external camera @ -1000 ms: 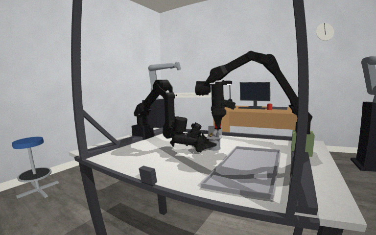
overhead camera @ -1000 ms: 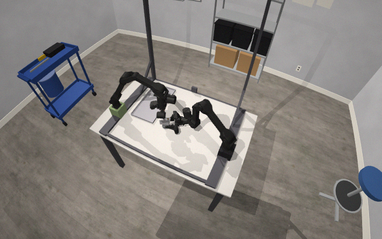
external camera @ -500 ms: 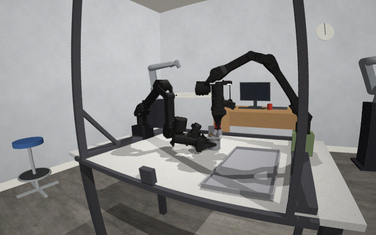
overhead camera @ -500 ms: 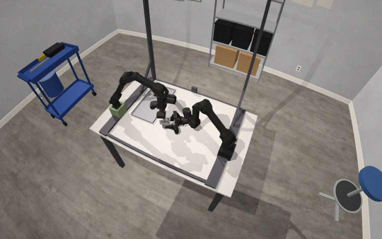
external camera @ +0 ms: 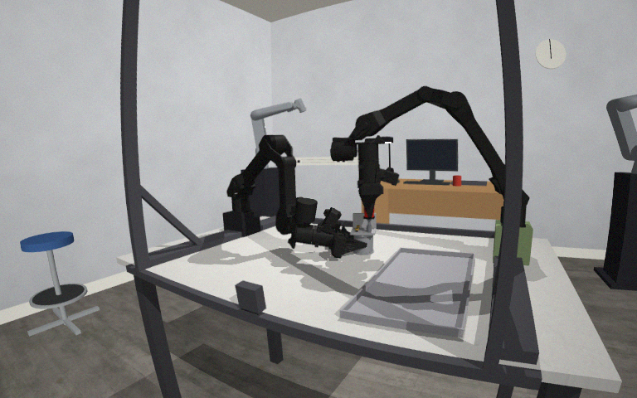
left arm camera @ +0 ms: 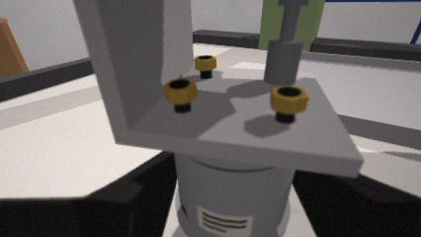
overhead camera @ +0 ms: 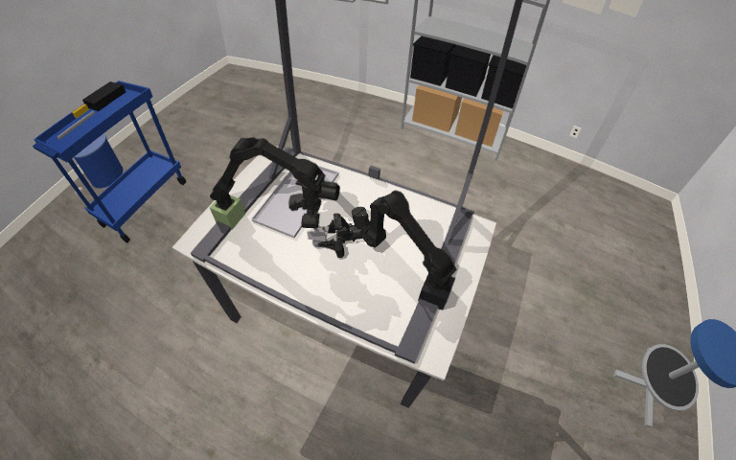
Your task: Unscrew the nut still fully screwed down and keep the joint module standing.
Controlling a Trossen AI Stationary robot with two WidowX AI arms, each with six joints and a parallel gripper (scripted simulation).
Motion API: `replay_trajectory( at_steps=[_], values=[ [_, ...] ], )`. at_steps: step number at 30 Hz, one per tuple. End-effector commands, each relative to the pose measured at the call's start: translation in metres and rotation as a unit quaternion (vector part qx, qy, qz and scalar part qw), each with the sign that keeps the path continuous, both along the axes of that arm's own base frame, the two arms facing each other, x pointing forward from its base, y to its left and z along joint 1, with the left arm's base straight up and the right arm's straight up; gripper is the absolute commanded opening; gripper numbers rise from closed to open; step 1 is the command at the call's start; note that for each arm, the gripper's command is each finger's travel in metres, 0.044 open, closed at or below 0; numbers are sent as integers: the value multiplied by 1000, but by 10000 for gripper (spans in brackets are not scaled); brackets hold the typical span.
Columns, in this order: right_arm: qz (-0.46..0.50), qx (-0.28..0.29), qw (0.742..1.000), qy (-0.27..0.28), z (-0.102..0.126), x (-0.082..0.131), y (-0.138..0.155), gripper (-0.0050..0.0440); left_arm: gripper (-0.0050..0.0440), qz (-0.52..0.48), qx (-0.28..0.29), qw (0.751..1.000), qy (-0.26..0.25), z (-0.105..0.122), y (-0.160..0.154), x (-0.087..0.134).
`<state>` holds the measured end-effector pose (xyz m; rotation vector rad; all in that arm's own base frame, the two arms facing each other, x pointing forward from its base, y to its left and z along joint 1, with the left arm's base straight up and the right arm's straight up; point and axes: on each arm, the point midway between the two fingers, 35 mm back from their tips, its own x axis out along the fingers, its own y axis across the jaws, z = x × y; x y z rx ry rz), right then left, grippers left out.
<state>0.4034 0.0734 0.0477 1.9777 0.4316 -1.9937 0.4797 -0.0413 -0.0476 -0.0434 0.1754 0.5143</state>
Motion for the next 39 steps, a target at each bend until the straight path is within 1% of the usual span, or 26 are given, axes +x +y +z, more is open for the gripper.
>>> replay_trajectory(
  at_steps=[1, 15, 16, 20, 32, 35, 39],
  values=[
    [-1, 3, 1000, -22, 15, 6, 1, 130, 245, 1, -5, 1000, -18, 15, -1, 7],
    [-1, 3, 1000, -22, 15, 6, 1, 130, 245, 1, -5, 1000, -18, 15, -1, 7],
    [-2, 3, 1000, -30, 20, 9, 2, 130, 245, 1, -5, 1000, -18, 15, -1, 7],
    [-1, 3, 1000, -22, 15, 6, 1, 130, 245, 1, -5, 1000, -18, 15, -1, 7],
    [-1, 3, 1000, -22, 15, 6, 1, 130, 245, 1, -5, 1000, -18, 15, -1, 7],
    [-2, 3, 1000, -25, 15, 9, 2, 130, 245, 1, -5, 1000, -18, 15, -1, 7],
    [-1, 3, 1000, -22, 15, 6, 1, 130, 245, 1, -5, 1000, -18, 15, -1, 7]
  ],
)
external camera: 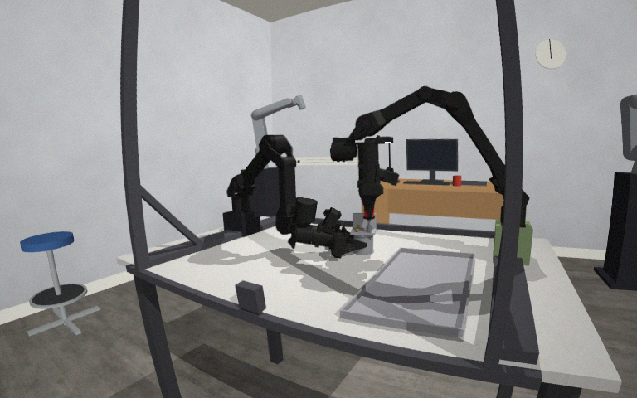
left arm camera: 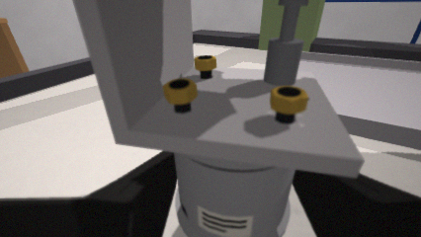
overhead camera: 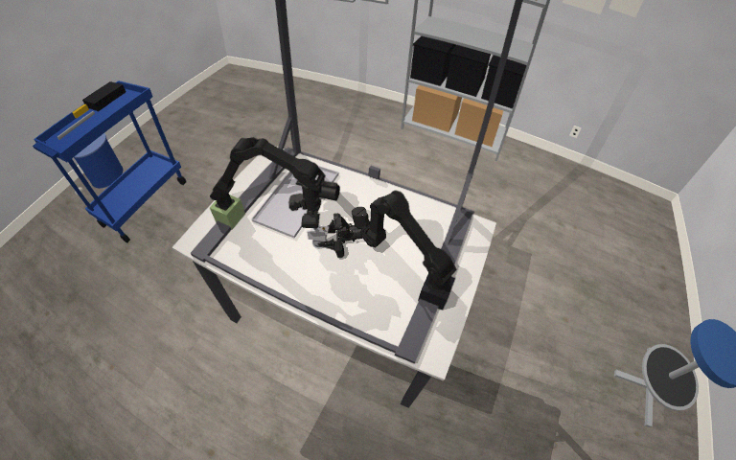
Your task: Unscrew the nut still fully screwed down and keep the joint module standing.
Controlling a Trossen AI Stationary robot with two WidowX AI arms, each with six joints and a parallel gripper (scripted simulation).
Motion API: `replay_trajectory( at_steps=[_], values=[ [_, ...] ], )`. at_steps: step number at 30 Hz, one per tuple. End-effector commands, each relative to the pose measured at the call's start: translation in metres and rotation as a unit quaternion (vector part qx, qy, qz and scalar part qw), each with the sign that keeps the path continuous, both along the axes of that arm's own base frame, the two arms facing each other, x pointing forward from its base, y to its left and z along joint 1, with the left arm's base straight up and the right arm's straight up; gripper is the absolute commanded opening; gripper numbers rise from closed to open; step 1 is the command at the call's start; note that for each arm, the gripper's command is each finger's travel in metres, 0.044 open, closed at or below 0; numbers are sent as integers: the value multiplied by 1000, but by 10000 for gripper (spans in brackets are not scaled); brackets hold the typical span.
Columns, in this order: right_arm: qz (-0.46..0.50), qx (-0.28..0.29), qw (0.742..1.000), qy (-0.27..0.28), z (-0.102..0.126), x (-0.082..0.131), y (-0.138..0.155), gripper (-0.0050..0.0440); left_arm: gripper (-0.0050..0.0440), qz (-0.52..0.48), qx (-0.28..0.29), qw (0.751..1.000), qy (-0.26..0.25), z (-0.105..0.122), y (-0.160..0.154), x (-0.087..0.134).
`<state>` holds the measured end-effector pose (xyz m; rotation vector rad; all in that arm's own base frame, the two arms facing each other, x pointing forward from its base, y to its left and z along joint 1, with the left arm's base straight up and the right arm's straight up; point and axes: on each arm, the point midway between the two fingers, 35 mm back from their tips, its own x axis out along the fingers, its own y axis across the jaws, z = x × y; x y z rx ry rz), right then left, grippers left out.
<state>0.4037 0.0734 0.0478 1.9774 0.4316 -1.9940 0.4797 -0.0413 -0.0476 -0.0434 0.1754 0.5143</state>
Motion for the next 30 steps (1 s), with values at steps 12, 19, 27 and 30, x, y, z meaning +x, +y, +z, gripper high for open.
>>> replay_trajectory(
  at_steps=[12, 19, 27, 30],
  values=[
    [-2, 3, 1000, -22, 12, 9, 1, 130, 245, 1, -5, 1000, -18, 15, -1, 7],
    [-1, 3, 1000, -22, 14, 6, 1, 130, 245, 1, -5, 1000, -18, 15, -1, 7],
    [-1, 3, 1000, -22, 14, 6, 1, 130, 245, 1, -5, 1000, -18, 15, -1, 7],
    [-2, 3, 1000, -21, 10, 9, 1, 130, 245, 1, -5, 1000, -18, 15, -1, 7]
  ],
)
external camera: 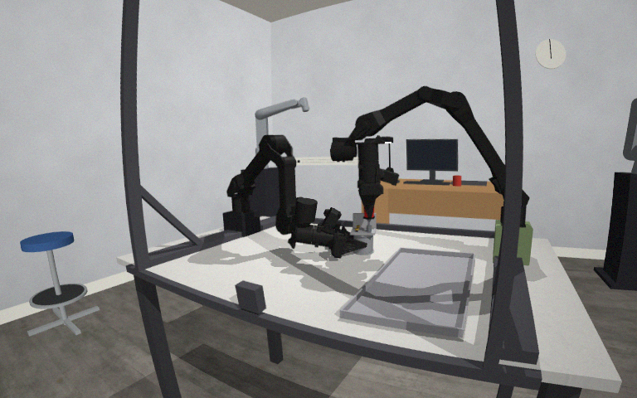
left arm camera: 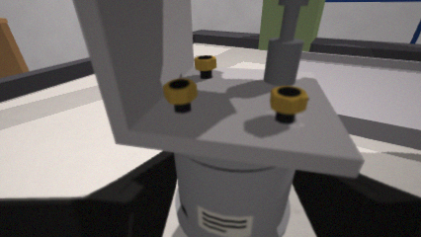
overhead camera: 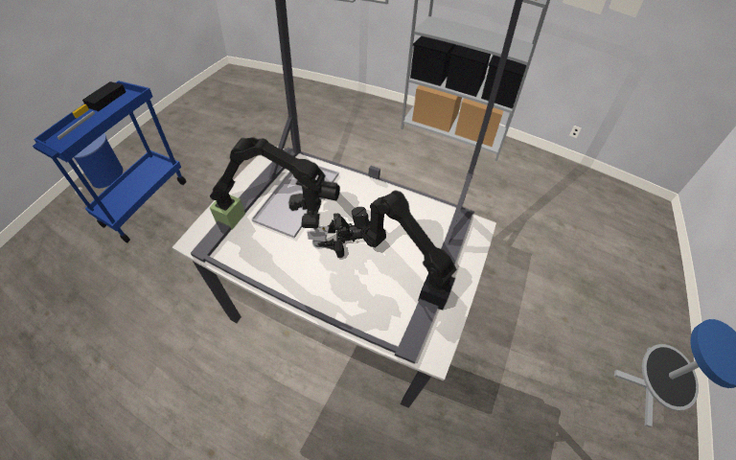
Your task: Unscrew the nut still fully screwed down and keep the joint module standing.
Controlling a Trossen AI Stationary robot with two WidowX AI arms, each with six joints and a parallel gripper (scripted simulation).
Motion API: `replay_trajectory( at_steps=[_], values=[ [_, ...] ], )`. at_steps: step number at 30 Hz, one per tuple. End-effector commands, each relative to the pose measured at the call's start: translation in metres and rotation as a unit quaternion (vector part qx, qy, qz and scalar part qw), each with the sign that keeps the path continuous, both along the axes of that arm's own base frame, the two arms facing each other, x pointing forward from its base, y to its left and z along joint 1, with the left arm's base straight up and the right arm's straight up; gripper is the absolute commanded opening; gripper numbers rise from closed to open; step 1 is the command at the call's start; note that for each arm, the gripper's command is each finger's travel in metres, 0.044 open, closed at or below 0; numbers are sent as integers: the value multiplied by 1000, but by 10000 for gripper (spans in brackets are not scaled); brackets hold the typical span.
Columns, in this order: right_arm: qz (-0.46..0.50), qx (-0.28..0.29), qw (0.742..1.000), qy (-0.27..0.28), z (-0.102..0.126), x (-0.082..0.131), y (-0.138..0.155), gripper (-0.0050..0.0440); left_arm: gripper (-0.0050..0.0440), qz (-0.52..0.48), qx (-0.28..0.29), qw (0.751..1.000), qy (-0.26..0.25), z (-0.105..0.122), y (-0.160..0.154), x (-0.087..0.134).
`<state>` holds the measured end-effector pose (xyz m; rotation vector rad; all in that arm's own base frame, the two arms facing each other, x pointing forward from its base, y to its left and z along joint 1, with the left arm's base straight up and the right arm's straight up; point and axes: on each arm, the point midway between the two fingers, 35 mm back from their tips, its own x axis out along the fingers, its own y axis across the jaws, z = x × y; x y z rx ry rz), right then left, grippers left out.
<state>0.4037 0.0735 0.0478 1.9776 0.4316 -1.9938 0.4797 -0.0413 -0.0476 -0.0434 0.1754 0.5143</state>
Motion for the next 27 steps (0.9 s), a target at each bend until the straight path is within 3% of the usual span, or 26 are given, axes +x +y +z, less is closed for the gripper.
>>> replay_trajectory(
  at_steps=[1, 27],
  values=[
    [-1, 3, 1000, -22, 14, 6, 1, 130, 245, 1, -5, 1000, -18, 15, -1, 7],
    [-2, 1, 1000, -12, 3, 5, 0, 130, 245, 1, -5, 1000, -18, 15, -1, 7]
  ],
)
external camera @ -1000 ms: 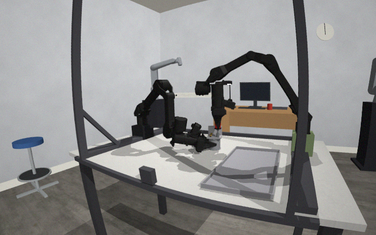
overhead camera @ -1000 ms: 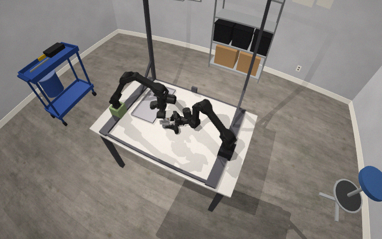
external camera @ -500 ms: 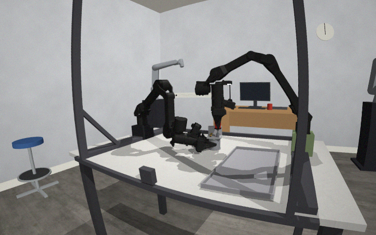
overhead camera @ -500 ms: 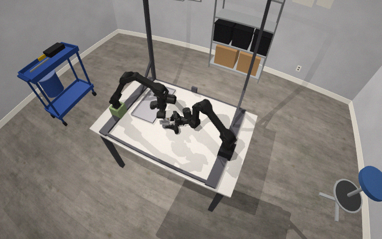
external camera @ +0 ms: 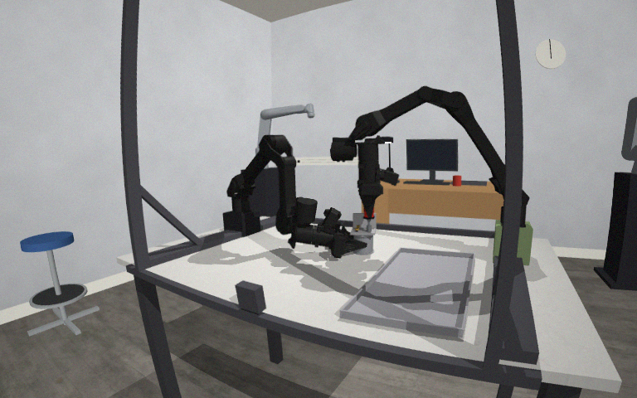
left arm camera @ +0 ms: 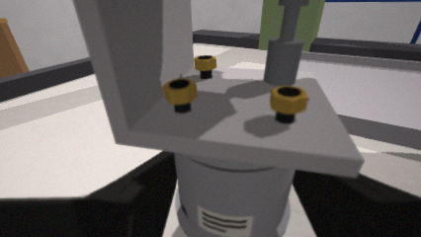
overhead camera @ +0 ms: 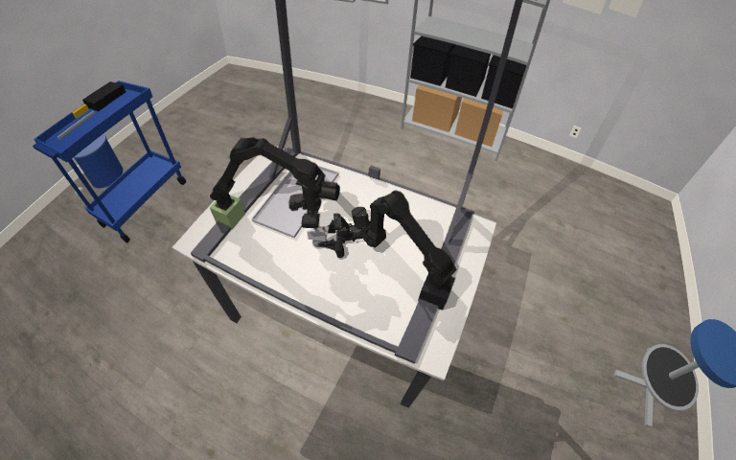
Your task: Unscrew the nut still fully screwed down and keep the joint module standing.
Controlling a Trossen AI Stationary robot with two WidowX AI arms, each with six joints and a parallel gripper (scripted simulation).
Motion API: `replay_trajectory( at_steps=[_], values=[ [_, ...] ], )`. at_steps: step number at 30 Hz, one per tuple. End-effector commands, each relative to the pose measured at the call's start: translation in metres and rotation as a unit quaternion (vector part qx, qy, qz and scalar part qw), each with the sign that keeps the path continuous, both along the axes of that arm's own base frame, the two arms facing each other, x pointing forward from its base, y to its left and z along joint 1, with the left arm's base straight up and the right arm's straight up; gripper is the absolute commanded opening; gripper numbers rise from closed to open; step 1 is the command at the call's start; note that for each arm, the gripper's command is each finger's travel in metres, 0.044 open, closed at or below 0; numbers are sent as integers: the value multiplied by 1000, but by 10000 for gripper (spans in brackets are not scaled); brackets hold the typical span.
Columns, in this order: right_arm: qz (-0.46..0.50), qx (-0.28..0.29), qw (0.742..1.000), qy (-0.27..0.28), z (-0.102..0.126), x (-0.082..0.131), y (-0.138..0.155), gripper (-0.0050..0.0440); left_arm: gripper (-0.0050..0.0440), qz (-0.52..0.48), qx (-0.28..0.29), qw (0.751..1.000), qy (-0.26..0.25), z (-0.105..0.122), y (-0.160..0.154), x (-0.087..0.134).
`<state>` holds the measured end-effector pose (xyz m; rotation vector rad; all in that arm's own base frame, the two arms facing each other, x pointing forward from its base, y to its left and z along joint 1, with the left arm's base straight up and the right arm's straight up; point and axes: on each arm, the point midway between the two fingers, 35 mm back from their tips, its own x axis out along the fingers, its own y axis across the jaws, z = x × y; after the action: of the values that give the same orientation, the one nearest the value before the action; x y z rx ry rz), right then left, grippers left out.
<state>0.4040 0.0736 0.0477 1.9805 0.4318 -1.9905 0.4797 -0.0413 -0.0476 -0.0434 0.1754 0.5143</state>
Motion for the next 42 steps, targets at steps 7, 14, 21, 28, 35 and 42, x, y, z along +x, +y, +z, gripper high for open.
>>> replay_trajectory(
  at_steps=[7, 14, 21, 28, 35, 42],
  values=[
    [-2, 1, 1000, -11, 3, 5, 0, 130, 245, 1, -5, 1000, -18, 15, -1, 7],
    [-2, 1, 1000, -11, 3, 5, 0, 130, 245, 1, -5, 1000, -18, 15, -1, 7],
    [-2, 1, 1000, -11, 3, 5, 0, 130, 245, 1, -5, 1000, -18, 15, -1, 7],
    [153, 1, 988, -11, 3, 4, 0, 130, 245, 1, -5, 1000, -18, 15, -1, 7],
    [259, 1, 966, -11, 3, 5, 0, 130, 245, 1, -5, 1000, -18, 15, -1, 7],
    [337, 1, 941, -12, 3, 5, 0, 130, 245, 1, -5, 1000, -18, 15, -1, 7]
  ],
)
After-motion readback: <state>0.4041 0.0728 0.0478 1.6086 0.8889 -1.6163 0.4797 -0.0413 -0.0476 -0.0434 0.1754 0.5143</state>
